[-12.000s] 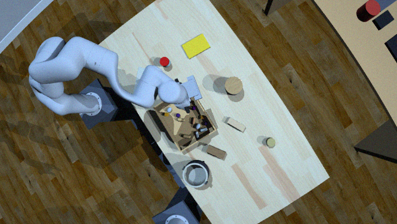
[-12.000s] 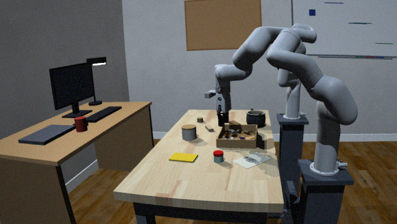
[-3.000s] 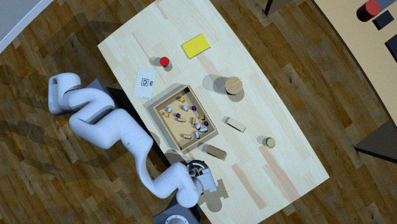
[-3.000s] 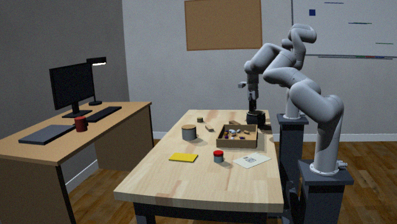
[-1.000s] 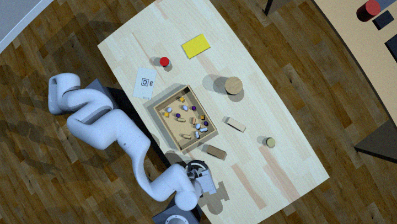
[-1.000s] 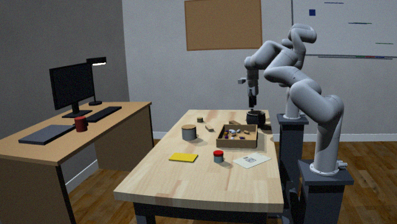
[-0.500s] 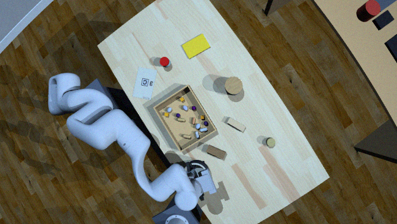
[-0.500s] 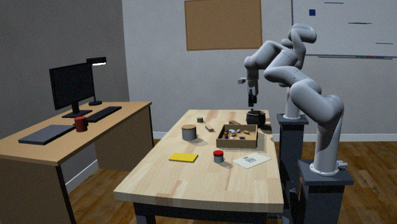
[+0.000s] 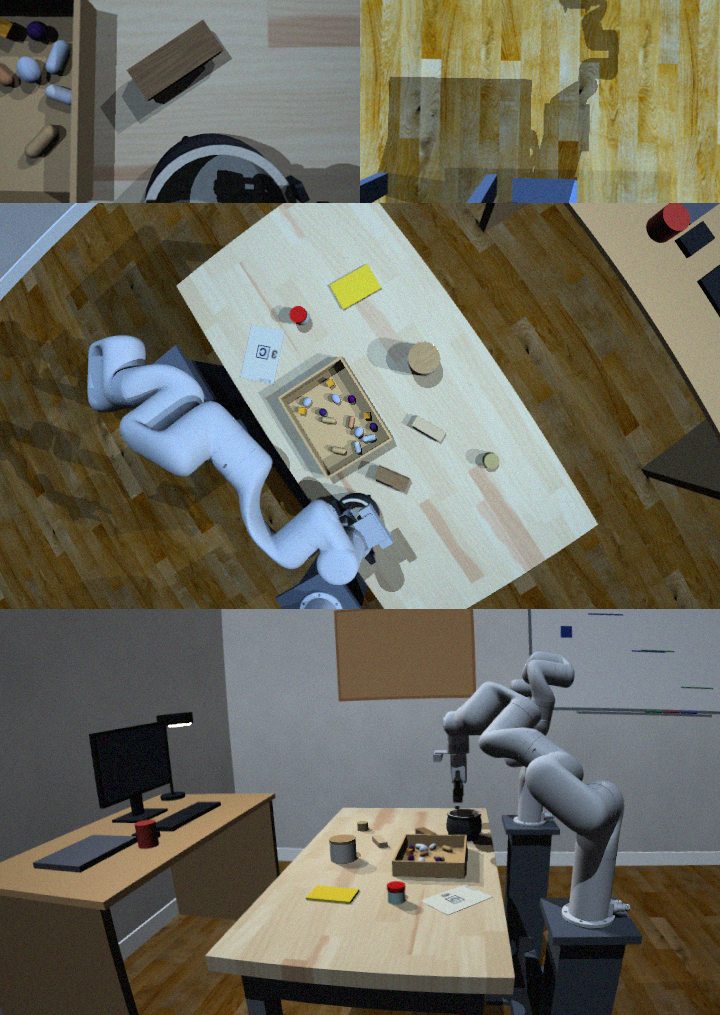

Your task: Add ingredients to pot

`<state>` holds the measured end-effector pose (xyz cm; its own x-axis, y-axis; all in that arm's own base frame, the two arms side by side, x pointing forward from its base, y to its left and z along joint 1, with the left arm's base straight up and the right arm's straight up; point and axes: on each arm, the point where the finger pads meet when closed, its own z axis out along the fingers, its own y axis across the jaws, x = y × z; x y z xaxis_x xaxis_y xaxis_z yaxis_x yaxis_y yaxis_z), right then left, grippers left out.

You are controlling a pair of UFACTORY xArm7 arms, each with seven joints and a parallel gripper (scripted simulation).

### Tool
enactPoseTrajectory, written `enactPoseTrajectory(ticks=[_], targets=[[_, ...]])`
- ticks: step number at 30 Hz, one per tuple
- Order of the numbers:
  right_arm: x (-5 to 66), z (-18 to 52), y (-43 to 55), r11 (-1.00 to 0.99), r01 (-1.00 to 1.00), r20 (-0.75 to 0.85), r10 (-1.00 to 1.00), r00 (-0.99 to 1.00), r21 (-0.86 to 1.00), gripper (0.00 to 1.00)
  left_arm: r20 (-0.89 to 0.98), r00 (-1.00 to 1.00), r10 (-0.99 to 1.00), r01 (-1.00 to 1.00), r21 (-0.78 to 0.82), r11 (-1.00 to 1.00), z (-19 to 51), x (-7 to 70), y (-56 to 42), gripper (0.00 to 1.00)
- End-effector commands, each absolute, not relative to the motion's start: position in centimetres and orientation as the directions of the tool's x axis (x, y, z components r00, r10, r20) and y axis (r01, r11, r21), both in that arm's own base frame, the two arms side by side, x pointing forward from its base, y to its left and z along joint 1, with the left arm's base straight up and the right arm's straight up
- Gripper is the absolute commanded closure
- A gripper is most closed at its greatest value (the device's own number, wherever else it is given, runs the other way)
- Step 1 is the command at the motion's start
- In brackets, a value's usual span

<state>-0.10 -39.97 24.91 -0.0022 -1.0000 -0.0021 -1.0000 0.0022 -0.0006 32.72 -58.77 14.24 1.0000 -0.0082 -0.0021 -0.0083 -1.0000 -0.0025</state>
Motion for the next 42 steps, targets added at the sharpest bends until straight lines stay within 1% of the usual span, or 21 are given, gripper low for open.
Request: enactPoseTrajectory(ticks=[1,2,4,9,14,19,21,29,33,42], targets=[[-0.1,25.0,-40.0,0.002,-1.0,0.0,-1.0,-0.002,-0.001,0.0,0.001,0.994,0.114,0.114,0.001,-0.994,14.4,32.7,-58.8,0.0],[-0.1,25.0,-40.0,0.002,-1.0,0.0,-1.0,-0.002,-0.001,0.0,0.001,0.989,0.145,0.145,0.001,-0.989,14.4,32.7,-58.8,0.0],[-0.1,25.0,-40.0,0.002,-1.0,0.0,-1.0,-0.002,-0.001,0.0,0.001,0.989,0.145,0.145,0.001,-0.989,14.4,32.7,-58.8,0.0],[-0.1,25.0,-40.0,0.002,-1.0,0.0,-1.0,-0.002,-0.001,0.0,0.001,0.949,0.314,0.314,0.001,-0.949,14.4,32.7,-58.7,0.0],[-0.1,25.0,-40.0,0.002,-1.0,0.0,-1.0,-0.002,-0.001,0.0,0.001,0.868,0.496,0.496,0.001,-0.868,14.4,32.7,-58.7,0.0],[-0.1,25.0,-40.0,0.002,-1.0,0.0,-1.0,-0.002,-0.001,0.0,0.0,0.743,0.669,0.669,0.001,-0.743,14.4,32.8,-58.6,0.0],[-0.1,25.0,-40.0,0.002,-1.0,0.0,-1.0,-0.002,-0.001,0.0,0.0,0.743,0.669,0.669,0.001,-0.743,14.4,32.8,-58.6,0.0],[-0.1,25.0,-40.0,0.002,-1.0,0.0,-1.0,-0.002,-0.001,0.0,-0.001,0.471,0.882,0.882,0.001,-0.471,14.4,32.9,-58.5,0.0],[-0.1,25.0,-40.0,0.002,-1.0,0.0,-1.0,-0.002,-0.001,0.0,-0.002,0.322,0.947,0.947,0.002,-0.322,14.4,33.0,-58.4,0.0],[-0.1,25.0,-40.0,0.002,-1.0,0.0,-1.0,-0.002,-0.001,0.0,-0.001,0.313,0.95,0.95,0.002,-0.313,14.4,35.5,-53.4,0.0]])
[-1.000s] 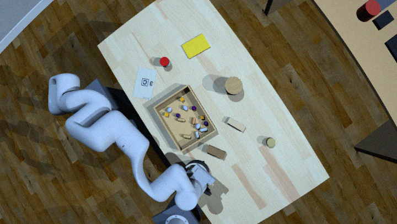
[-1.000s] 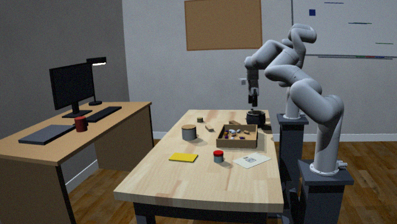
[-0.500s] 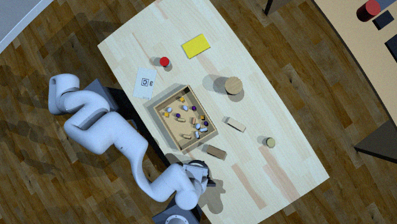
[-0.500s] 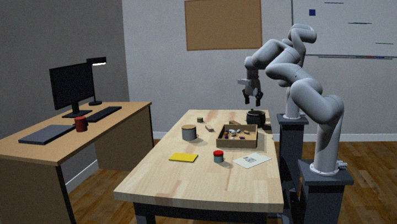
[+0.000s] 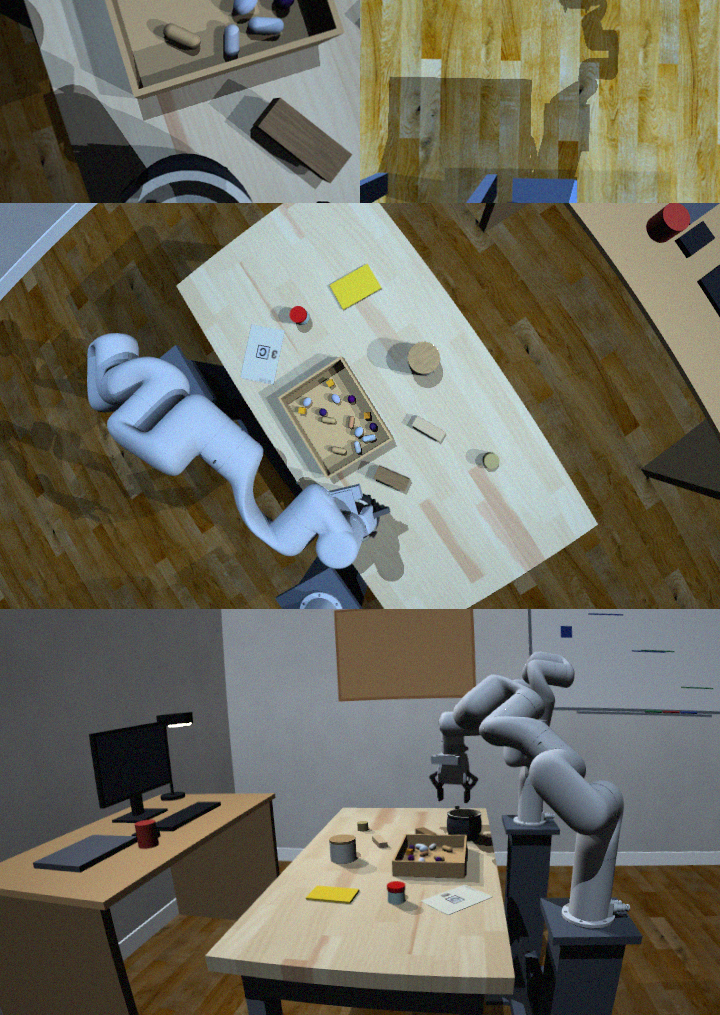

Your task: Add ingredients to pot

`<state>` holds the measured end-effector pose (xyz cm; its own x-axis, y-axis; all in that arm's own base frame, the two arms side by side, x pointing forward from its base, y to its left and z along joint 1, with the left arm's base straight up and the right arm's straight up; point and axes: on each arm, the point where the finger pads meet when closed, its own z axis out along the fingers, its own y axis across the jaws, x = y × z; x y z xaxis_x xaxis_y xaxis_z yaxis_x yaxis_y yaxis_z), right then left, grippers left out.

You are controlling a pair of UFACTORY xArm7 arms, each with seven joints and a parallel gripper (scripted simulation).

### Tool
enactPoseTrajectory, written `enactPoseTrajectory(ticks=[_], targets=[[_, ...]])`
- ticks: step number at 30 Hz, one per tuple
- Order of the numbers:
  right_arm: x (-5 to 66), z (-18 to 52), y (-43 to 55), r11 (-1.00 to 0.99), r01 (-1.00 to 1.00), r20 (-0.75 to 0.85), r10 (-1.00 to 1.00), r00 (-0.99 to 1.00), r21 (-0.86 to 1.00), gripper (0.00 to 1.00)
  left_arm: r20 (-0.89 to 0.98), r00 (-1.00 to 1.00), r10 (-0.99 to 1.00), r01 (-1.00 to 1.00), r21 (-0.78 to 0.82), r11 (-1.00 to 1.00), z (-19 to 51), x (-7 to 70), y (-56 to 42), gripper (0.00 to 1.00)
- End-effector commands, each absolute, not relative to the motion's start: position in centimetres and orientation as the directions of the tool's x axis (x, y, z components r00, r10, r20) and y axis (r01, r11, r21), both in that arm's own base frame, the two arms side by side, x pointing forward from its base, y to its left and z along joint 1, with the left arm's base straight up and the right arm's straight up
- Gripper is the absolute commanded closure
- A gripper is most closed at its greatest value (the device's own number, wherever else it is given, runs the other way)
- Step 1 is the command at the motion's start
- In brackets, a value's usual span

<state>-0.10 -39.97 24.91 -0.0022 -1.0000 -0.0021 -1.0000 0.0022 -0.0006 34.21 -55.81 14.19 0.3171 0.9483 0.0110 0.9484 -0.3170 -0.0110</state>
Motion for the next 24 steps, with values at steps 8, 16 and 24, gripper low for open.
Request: enactPoseTrajectory(ticks=[8,16,24], targets=[[-0.1,25.0,-40.0,0.002,-1.0,0.0,-1.0,-0.002,-0.001,0.0,-0.001,0.313,0.95,0.95,0.002,-0.313,14.4,38.2,-47.8,0.0],[-0.1,25.0,-40.0,0.002,-1.0,0.0,-1.0,-0.002,-0.001,0.0,-0.001,0.313,0.95,0.95,0.002,-0.313,14.4,39.4,-45.3,0.0],[-0.1,25.0,-40.0,0.002,-1.0,0.0,-1.0,-0.002,-0.001,0.0,-0.001,0.313,0.95,0.95,0.002,-0.313,14.4,40.1,-44.0,0.0]])
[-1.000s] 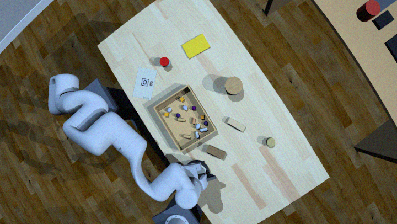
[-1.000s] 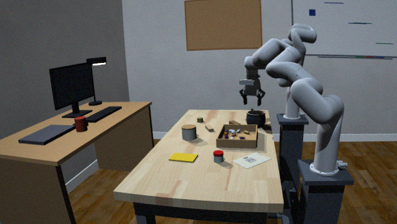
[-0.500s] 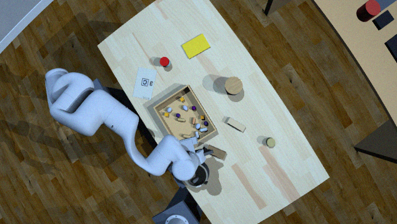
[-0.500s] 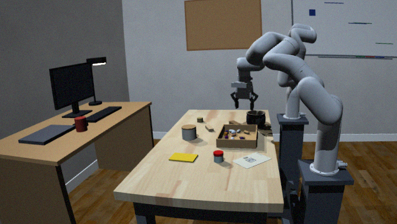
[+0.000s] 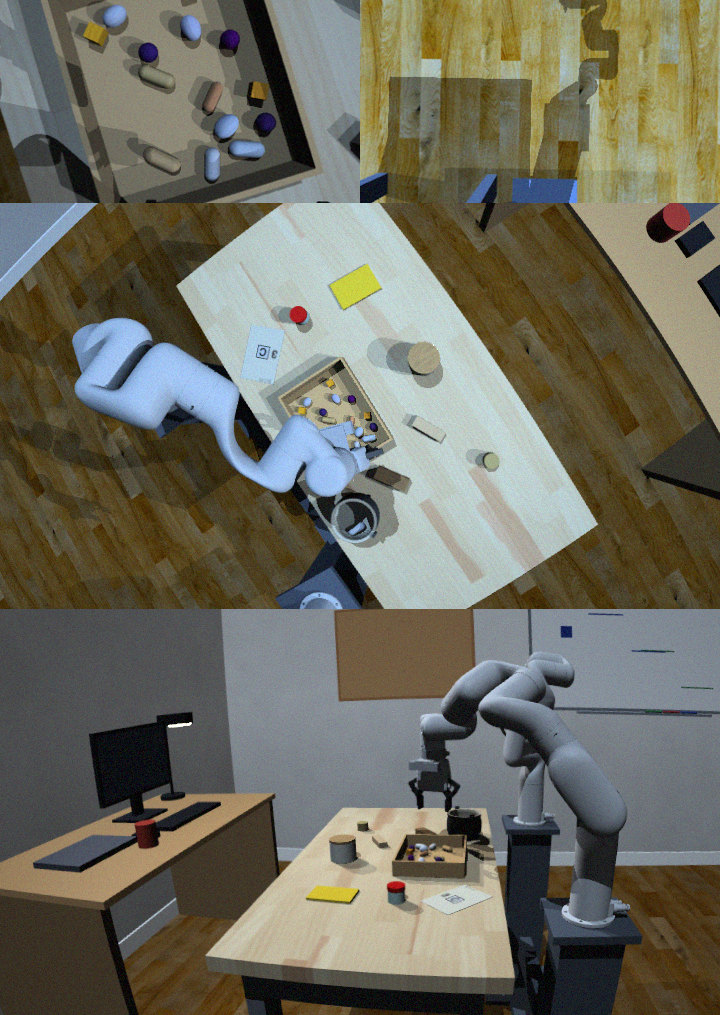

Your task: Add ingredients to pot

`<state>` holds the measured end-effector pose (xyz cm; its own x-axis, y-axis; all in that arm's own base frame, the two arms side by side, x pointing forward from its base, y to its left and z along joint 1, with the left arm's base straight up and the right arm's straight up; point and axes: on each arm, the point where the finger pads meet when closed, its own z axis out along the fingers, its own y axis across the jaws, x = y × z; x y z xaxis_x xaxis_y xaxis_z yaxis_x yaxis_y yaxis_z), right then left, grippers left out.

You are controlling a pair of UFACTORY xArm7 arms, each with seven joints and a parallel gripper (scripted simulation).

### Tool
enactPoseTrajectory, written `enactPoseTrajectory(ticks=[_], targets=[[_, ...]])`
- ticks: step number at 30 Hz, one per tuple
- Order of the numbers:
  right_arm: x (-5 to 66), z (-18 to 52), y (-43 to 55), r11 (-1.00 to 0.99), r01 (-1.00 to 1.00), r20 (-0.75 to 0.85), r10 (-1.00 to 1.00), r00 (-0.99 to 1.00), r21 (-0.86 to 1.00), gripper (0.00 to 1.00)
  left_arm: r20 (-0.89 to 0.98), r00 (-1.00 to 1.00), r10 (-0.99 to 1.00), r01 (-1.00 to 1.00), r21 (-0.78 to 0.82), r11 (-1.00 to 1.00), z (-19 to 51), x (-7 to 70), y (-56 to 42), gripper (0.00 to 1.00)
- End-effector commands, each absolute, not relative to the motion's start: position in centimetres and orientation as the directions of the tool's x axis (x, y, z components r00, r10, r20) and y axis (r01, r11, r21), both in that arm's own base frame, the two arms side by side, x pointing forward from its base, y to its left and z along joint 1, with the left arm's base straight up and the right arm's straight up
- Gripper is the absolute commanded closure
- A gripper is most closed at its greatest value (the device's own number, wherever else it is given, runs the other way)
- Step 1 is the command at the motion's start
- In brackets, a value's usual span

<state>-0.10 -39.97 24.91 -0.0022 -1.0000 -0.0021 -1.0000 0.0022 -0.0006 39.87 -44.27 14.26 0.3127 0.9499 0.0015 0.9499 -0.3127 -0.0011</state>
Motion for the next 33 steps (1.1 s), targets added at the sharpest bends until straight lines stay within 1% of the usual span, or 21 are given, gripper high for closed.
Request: enactPoseTrajectory(ticks=[1,9,10,23,33], targets=[[-0.1,25.0,-40.0,0.002,-1.0,0.0,-1.0,-0.002,-0.001,0.0,-0.001,0.313,0.95,0.95,0.002,-0.313,14.4,40.1,-44.0,0.0],[-0.1,25.0,-40.0,0.002,-1.0,0.0,-1.0,-0.002,-0.001,0.0,-0.001,0.313,0.95,0.95,0.002,-0.313,14.4,40.1,-43.9,0.0],[-0.1,25.0,-40.0,0.002,-1.0,0.0,-1.0,-0.002,-0.001,0.0,-0.001,0.313,0.95,0.95,0.002,-0.313,14.4,40.1,-43.9,0.75],[-0.1,25.0,-40.0,0.002,-1.0,0.0,-1.0,-0.002,-0.001,0.0,-0.001,0.313,0.95,0.95,0.002,-0.313,12.0,40.1,-43.9,0.75],[-0.1,25.0,-40.0,0.002,-1.0,0.0,-1.0,-0.002,-0.001,0.0,-0.001,0.313,0.95,0.95,0.002,-0.313,7.5,40.1,-44.0,0.75]])
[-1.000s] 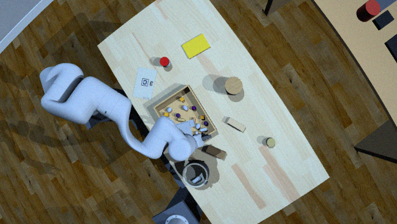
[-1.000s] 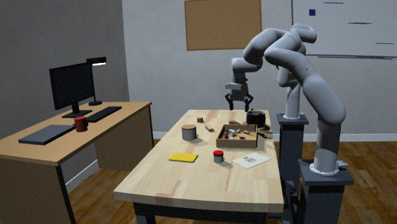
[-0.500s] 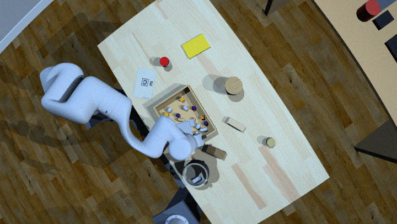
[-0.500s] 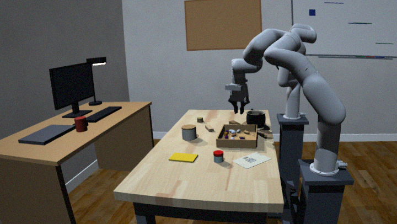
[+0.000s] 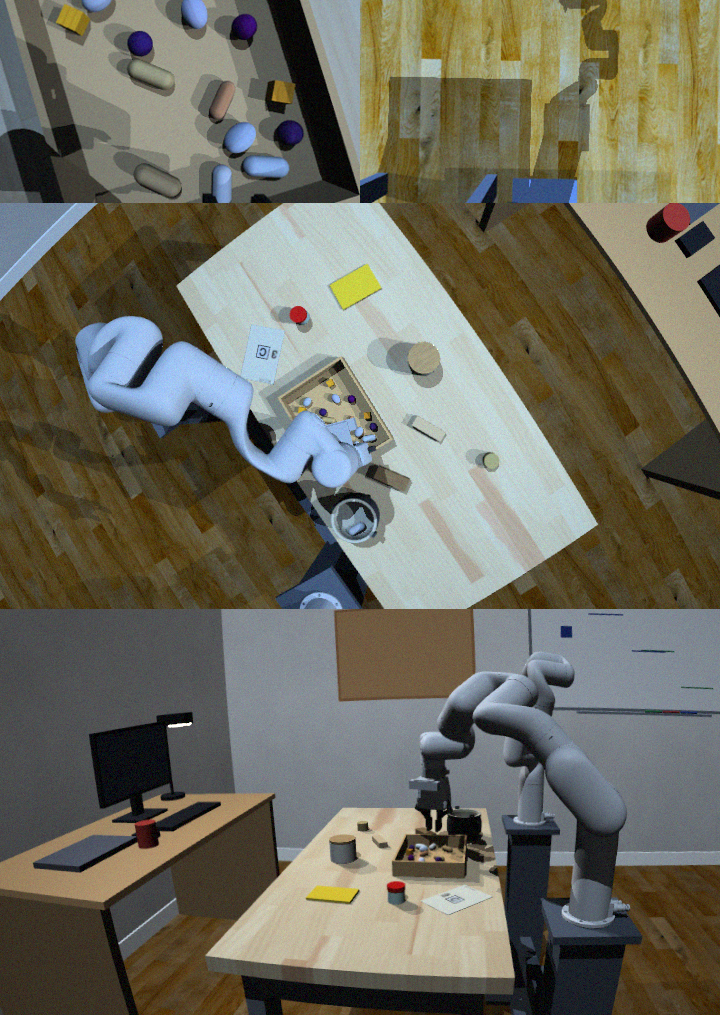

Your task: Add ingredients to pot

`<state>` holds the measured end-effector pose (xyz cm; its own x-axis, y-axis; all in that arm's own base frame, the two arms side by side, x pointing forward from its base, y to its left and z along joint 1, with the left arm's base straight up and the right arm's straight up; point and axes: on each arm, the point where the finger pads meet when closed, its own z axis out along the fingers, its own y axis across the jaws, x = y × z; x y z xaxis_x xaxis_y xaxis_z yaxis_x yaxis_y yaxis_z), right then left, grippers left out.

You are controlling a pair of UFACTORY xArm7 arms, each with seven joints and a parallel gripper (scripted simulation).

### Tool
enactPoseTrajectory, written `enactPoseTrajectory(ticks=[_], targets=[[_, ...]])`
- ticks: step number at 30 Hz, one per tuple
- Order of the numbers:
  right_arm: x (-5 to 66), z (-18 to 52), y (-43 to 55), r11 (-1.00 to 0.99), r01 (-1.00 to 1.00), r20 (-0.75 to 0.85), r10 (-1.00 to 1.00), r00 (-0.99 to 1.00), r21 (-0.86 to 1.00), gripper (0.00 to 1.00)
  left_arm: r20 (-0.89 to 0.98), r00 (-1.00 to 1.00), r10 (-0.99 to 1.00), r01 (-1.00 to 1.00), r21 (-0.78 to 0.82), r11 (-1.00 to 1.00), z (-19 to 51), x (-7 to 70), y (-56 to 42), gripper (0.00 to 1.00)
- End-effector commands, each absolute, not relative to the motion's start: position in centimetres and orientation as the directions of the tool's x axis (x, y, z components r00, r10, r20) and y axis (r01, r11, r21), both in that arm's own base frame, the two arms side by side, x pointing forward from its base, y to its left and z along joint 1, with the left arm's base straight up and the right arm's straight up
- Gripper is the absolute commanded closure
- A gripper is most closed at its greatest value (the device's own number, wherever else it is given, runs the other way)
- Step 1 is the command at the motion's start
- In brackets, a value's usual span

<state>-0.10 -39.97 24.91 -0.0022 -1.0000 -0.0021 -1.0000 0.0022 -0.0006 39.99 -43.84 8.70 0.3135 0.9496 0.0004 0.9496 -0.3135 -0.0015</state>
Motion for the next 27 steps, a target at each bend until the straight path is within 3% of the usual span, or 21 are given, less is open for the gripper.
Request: enactPoseTrajectory(ticks=[1,27], targets=[[-0.1,25.0,-40.0,0.002,-1.0,0.0,-1.0,-0.002,-0.001,0.0,-0.001,0.313,0.95,0.95,0.002,-0.313,7.2,40.1,-44.0,0.75],[-0.1,25.0,-40.0,0.002,-1.0,0.0,-1.0,-0.002,-0.001,0.0,-0.001,0.313,0.95,0.95,0.002,-0.313,6.1,40.1,-44.0,0.75]])
